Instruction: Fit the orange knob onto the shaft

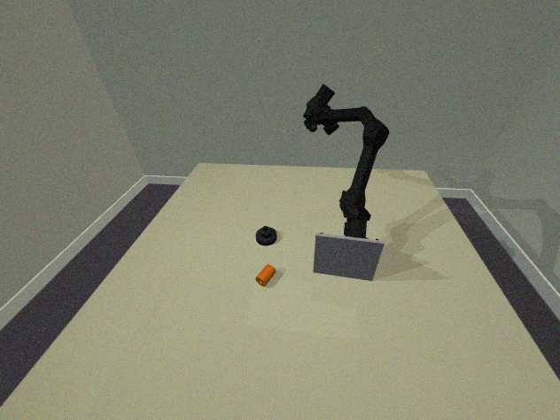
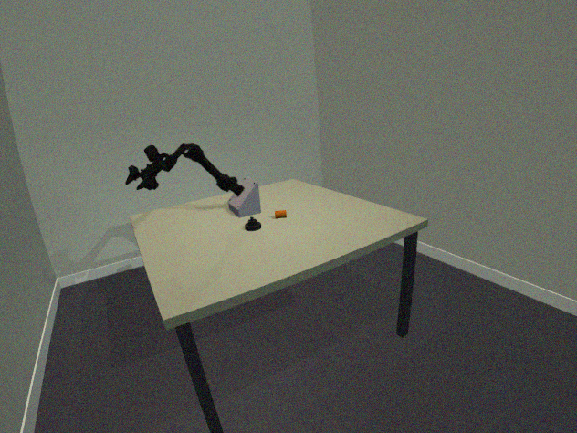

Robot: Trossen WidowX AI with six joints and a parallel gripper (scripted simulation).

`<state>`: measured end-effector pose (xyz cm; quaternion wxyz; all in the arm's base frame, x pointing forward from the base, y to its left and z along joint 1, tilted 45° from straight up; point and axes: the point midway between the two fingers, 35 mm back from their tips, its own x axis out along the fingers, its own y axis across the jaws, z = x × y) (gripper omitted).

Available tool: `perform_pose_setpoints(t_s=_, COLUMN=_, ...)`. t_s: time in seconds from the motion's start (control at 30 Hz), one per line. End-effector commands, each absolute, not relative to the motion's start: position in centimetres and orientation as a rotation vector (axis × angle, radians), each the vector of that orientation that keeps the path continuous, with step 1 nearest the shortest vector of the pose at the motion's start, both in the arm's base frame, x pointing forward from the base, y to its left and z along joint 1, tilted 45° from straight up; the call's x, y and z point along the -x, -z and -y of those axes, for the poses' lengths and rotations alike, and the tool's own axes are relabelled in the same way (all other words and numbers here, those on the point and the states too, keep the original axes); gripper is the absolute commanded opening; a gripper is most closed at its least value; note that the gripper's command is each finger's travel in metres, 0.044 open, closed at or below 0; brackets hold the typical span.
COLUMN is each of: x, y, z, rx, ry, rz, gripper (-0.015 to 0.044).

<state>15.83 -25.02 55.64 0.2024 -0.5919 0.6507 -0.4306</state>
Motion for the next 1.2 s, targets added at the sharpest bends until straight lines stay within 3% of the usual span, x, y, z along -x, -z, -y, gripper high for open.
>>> perform_pose_setpoints(t_s=0.0, x=-16.1, y=-55.6, z=25.0, rx=1.657, ry=1.201, rz=-1.806, gripper=0.0426)
perform_pose_setpoints(t_s=0.17, x=-21.4, y=-54.1, z=24.6, rx=1.746, ry=1.146, rz=-1.599, gripper=0.0440)
perform_pose_setpoints(t_s=0.67, x=-41.5, y=-38.6, z=17.9, rx=1.876, ry=0.598, rz=-1.185, gripper=0.0440)
perform_pose_setpoints(t_s=0.93, x=-47.3, y=-28.2, z=10.9, rx=1.836, ry=0.292, rz=-1.092, gripper=0.0440)
perform_pose_setpoints(t_s=1.17, x=-48.9, y=-18.7, z=3.4, rx=1.767, ry=0.040, rz=-1.064, gripper=0.0440)
